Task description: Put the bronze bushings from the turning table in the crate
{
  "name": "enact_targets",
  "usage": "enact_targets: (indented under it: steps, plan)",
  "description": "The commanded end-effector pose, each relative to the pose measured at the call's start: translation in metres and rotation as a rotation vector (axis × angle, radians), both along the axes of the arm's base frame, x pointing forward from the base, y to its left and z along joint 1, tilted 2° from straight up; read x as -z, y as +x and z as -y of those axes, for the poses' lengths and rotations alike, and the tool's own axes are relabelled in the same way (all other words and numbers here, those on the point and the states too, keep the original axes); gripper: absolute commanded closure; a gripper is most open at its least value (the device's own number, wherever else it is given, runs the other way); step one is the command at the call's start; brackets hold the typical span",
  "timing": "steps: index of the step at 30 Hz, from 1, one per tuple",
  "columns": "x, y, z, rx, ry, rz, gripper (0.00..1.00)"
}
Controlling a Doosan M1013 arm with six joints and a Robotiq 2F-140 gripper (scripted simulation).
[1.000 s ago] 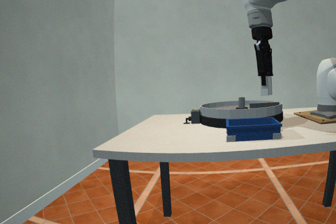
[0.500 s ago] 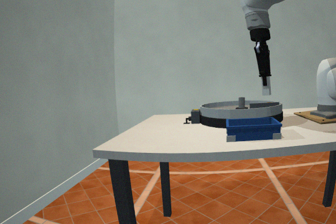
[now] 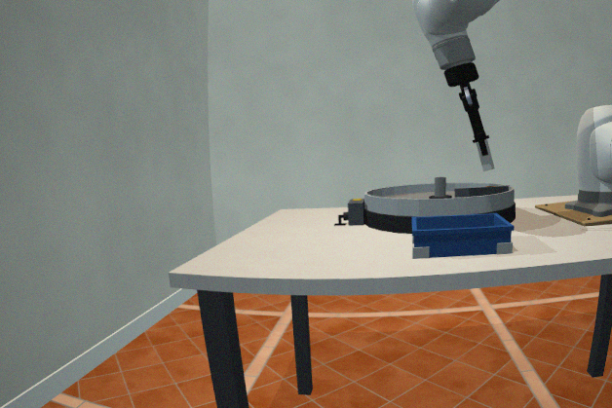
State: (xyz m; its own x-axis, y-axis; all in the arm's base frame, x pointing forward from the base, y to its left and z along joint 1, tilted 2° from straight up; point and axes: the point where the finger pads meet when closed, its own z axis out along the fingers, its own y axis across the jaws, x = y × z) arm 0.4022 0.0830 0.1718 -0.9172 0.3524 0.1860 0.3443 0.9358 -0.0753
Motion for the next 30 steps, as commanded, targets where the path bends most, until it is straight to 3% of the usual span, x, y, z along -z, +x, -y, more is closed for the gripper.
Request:
enact_targets:
  steps: [1,4,6,19,30]
  plan:
    - [0.0,-0.014,0.04,-0.106,0.017,-0.081,0.94]
    - [0.0,-0.027,0.07,-0.189,0.031,-0.147,0.94]
    - [0.0,-0.027,0.07,-0.189,0.031,-0.147,0.94]
    - [0.0,-0.076,0.212,-0.556,0.061,-0.43,0.94]
    - [0.0,-0.086,0.241,-0.631,0.069,-0.488,0.94]
